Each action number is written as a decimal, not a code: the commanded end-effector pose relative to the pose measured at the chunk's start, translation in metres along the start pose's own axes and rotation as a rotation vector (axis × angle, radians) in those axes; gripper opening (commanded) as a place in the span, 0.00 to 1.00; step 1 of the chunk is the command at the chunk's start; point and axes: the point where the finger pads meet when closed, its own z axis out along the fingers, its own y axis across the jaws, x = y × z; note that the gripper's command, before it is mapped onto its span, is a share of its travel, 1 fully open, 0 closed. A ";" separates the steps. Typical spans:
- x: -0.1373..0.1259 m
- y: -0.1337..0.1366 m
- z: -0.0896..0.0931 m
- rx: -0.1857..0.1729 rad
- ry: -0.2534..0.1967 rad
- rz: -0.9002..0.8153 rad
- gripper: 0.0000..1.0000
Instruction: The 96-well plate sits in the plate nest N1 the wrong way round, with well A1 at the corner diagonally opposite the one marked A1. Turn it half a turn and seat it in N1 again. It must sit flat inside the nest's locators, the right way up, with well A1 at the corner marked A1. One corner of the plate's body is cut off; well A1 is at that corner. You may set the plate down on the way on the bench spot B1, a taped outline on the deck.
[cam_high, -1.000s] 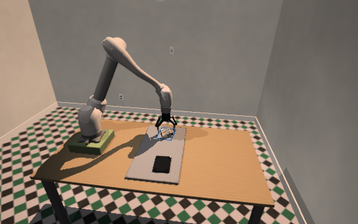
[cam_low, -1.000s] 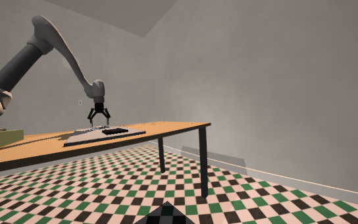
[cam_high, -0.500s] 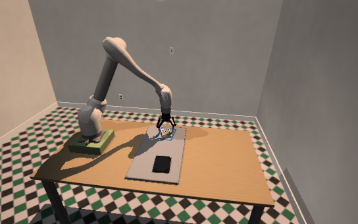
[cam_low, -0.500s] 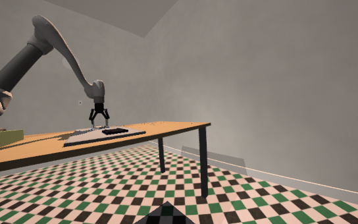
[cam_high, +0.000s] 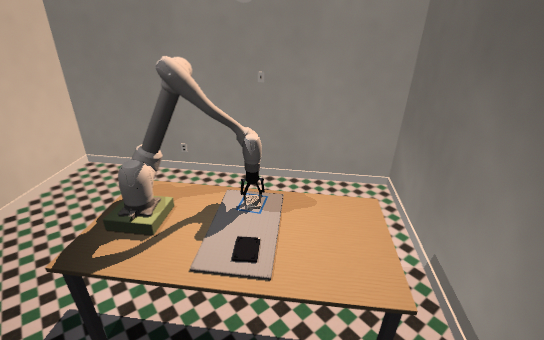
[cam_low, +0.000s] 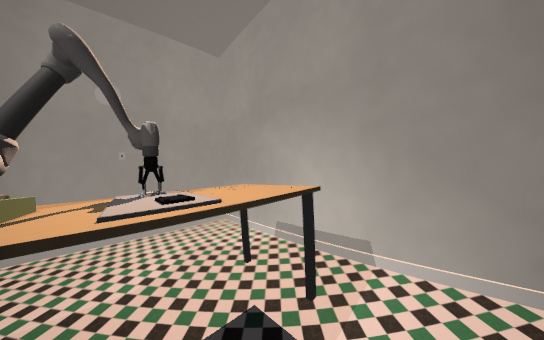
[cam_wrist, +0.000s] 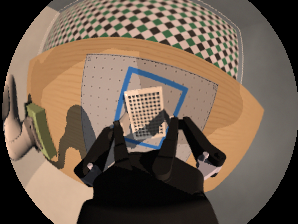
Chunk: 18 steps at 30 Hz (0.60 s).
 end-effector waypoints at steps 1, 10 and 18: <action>0.000 0.000 0.000 0.000 0.000 0.000 0.00; 0.000 0.000 0.000 0.000 0.000 0.000 0.00; 0.000 0.000 -0.003 0.000 0.000 0.000 0.00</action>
